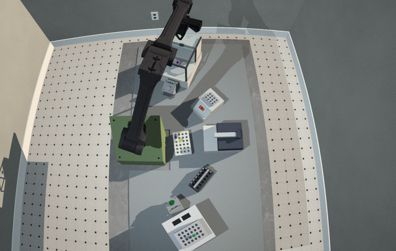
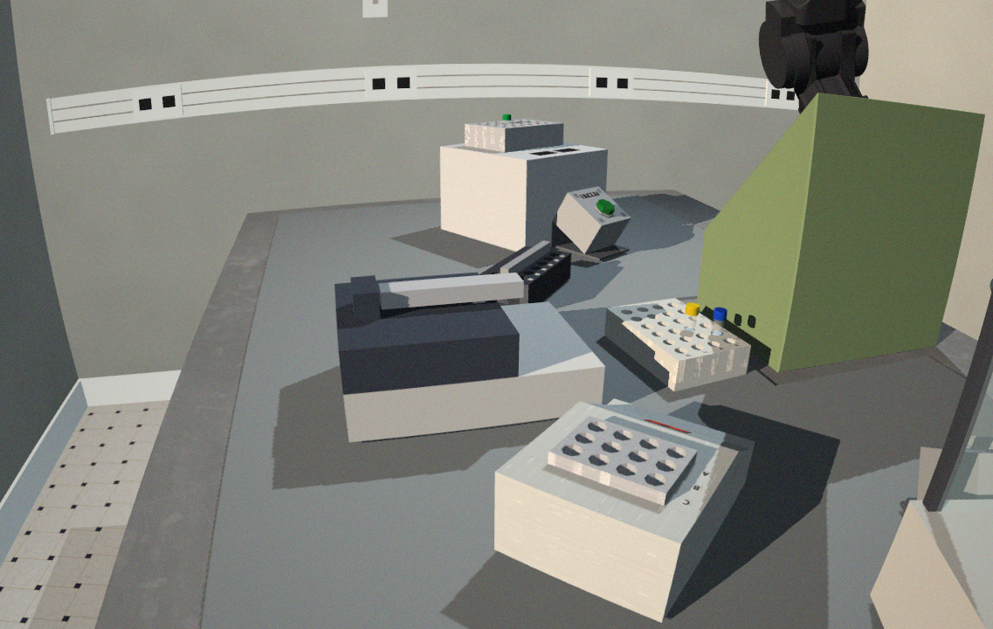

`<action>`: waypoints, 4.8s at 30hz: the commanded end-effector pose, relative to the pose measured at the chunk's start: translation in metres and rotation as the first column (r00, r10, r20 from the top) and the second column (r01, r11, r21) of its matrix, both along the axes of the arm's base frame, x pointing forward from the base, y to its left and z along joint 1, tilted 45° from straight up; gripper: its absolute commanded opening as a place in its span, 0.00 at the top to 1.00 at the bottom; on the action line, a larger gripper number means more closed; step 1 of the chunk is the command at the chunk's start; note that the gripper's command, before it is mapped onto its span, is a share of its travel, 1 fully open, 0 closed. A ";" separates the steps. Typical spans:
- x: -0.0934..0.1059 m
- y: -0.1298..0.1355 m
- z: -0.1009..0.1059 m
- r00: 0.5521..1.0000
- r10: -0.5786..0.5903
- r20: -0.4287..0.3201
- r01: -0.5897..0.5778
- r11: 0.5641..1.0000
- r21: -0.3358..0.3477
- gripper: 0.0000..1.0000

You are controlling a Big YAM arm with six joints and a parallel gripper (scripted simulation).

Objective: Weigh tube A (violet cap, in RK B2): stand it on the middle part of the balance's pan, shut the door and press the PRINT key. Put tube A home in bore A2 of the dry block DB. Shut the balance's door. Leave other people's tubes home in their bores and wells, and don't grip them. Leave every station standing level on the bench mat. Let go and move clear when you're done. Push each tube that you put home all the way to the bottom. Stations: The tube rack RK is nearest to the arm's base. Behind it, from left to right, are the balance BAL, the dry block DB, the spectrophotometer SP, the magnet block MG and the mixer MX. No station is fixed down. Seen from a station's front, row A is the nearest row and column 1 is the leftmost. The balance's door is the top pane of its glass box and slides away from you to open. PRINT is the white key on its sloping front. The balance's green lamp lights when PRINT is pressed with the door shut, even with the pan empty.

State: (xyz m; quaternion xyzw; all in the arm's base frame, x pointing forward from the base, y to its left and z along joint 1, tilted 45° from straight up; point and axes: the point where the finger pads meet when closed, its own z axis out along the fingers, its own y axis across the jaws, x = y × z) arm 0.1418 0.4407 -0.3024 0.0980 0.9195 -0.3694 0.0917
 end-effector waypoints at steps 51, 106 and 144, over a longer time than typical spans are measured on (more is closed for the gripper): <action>0.011 -0.023 -0.037 1.000 -0.008 0.019 0.007 0.999 0.033 0.94; -0.001 -0.050 -0.008 1.000 -0.006 0.023 0.005 0.999 0.035 0.94; -0.010 -0.075 0.013 1.000 -0.010 0.026 0.009 0.999 0.035 0.94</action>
